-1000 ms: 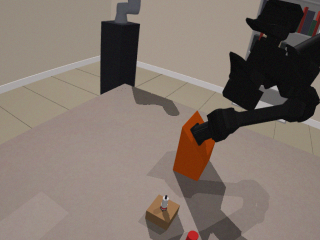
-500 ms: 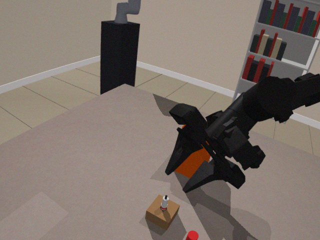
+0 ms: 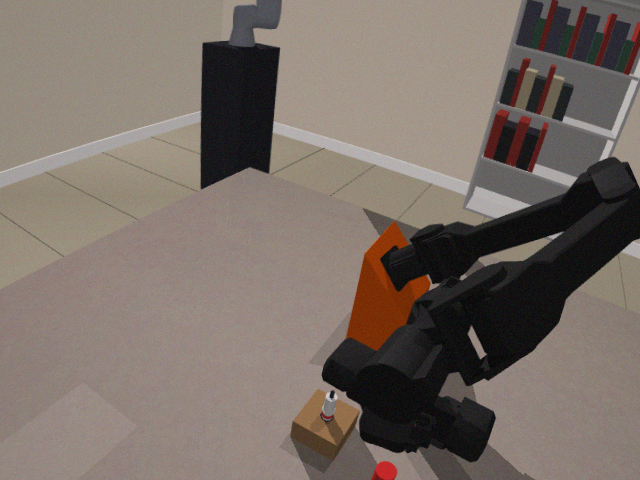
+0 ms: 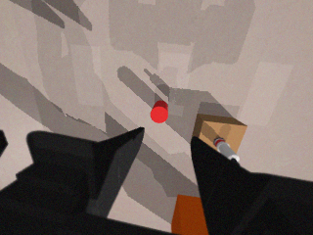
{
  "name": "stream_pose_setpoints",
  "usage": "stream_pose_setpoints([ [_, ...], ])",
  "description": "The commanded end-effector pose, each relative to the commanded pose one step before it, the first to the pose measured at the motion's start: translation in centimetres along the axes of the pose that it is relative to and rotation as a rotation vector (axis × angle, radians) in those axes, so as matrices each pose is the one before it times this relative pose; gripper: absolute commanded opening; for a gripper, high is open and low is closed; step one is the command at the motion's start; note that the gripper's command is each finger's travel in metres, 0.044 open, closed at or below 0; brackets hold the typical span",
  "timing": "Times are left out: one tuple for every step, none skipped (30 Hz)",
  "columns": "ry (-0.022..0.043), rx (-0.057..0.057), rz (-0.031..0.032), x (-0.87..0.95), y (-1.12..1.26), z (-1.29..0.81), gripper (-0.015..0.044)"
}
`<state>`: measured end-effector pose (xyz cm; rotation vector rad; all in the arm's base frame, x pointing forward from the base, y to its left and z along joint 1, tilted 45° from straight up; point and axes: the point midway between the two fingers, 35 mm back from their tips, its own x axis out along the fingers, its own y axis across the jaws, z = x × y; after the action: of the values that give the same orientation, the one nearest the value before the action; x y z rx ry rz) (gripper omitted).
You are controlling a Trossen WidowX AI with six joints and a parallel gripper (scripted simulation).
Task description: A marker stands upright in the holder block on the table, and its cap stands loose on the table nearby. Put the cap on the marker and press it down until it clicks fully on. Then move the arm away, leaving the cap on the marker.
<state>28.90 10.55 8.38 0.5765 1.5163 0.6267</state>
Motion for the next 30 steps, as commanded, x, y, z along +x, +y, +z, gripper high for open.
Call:
stream_pose_setpoints([
  [0.01217, 0.0341, 0.02033, -0.114, 0.923, -0.065, 0.0242],
  [0.00000, 0.0000, 0.00000, 0.000, 0.000, 0.000, 0.0242],
  [-0.00004, 0.0000, -0.00015, 0.283, -0.003, 0.016, 0.0242],
  [-0.00010, -0.0001, -0.00017, 0.847, -0.003, 0.031, 0.0242],
  [-0.00003, -0.0001, 0.00052, 1.261, 0.016, -0.005, 0.0242],
  [0.00007, 0.0000, 0.00085, 0.832, 0.022, -0.038, 0.0242],
  [0.00005, 0.0000, 0.00037, 0.276, 0.009, -0.019, 0.0242],
  [0.00000, 0.0000, 0.00000, 0.000, 0.000, 0.000, 0.0242],
  [0.00000, 0.0000, 0.00000, 0.000, 0.000, 0.000, 0.0242],
  [0.00000, 0.0000, 0.00000, 0.121, 0.009, 0.000, 0.0242],
  [0.00000, 0.0000, 0.00006, 0.361, 0.029, -0.003, 0.0242],
  [0.00002, 0.0000, 0.00025, 0.540, 0.048, -0.014, 0.0242],
  [0.00003, 0.0000, 0.00027, 0.358, 0.034, -0.016, 0.0242],
  [0.00001, 0.0000, 0.00011, 0.119, 0.012, -0.006, 0.0242],
  [0.00001, -0.0001, -0.00002, 0.027, 0.000, 0.002, 0.0242],
  [0.00003, -0.0002, -0.00004, 0.082, -0.001, 0.006, 0.0242],
  [0.00006, -0.0003, -0.00007, 0.137, -0.001, 0.009, 0.0242],
  [0.00005, -0.0003, -0.00008, 0.164, -0.001, 0.010, 0.0242],
  [0.00002, -0.0001, -0.00009, 0.163, 0.000, 0.010, 0.0242],
  [0.00002, -0.0001, -0.00008, 0.163, 0.001, 0.009, 0.0242],
  [0.00002, -0.0001, -0.00006, 0.162, 0.001, 0.008, 0.0242],
  [0.00002, -0.0001, -0.00005, 0.162, 0.001, 0.007, 0.0242],
  [0.00002, -0.0001, -0.00003, 0.162, 0.002, 0.006, 0.0242],
  [0.00002, -0.0001, -0.00002, 0.162, 0.002, 0.005, 0.0242],
  [-0.00001, 0.0001, -0.00003, 0.160, 0.003, 0.005, 0.0242],
  [-0.00001, 0.0001, -0.00002, 0.160, 0.003, 0.004, 0.0242],
  [-0.00001, 0.0001, 0.00000, 0.160, 0.004, 0.003, 0.0242],
  [-0.00001, 0.0001, 0.00001, 0.160, 0.004, 0.002, 0.0242],
  [-0.00001, 0.0001, 0.00003, 0.160, 0.004, 0.001, 0.0242],
  [-0.00001, 0.0001, 0.00004, 0.159, 0.005, 0.000, 0.0242],
])
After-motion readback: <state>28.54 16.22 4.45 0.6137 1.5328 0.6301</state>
